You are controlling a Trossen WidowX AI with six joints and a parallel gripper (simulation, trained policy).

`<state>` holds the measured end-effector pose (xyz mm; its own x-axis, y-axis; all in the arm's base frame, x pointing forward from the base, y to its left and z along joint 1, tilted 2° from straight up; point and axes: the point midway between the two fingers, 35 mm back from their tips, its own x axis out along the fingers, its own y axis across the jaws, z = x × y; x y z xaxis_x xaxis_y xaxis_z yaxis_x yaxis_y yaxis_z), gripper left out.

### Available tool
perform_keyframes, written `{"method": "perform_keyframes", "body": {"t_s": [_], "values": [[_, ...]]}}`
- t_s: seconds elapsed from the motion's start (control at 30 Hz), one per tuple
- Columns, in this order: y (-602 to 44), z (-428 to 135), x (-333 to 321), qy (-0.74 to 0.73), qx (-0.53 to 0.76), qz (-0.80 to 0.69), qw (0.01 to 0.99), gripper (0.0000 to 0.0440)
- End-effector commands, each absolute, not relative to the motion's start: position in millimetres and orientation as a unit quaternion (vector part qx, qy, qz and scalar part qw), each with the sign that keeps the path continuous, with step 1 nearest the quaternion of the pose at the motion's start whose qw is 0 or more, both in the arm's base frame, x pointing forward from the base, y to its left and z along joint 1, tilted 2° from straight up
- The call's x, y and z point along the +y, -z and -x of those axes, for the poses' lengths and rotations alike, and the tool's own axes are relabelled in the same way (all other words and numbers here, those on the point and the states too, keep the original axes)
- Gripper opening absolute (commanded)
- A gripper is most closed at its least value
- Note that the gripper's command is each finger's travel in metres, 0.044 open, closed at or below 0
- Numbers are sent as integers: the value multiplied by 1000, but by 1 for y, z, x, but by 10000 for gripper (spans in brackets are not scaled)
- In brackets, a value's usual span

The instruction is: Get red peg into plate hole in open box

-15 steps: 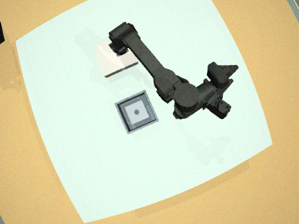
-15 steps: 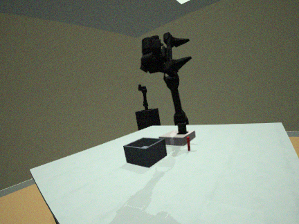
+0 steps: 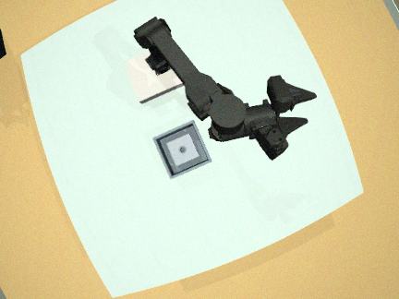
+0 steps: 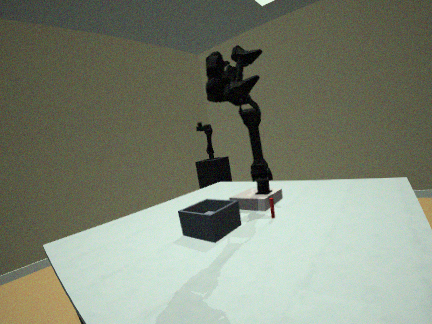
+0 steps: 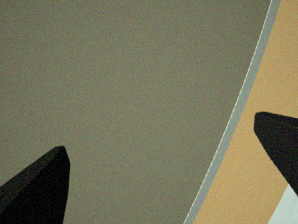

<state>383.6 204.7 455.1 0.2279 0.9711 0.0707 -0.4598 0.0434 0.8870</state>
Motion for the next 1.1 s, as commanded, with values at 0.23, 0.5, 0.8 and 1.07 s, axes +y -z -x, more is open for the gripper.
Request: {"method": "perform_keyframes", "body": {"t_s": [0.23, 0.5, 0.8, 1.07], "values": [[-429, -391, 159, -425, 266, -466, 730, 440], [-378, -398, 126, -308, 297, -516, 742, 440], [-315, -391, 99, -176, 345, -563, 730, 440], [-267, -375, 87, -72, 388, -583, 710, 440]]}}
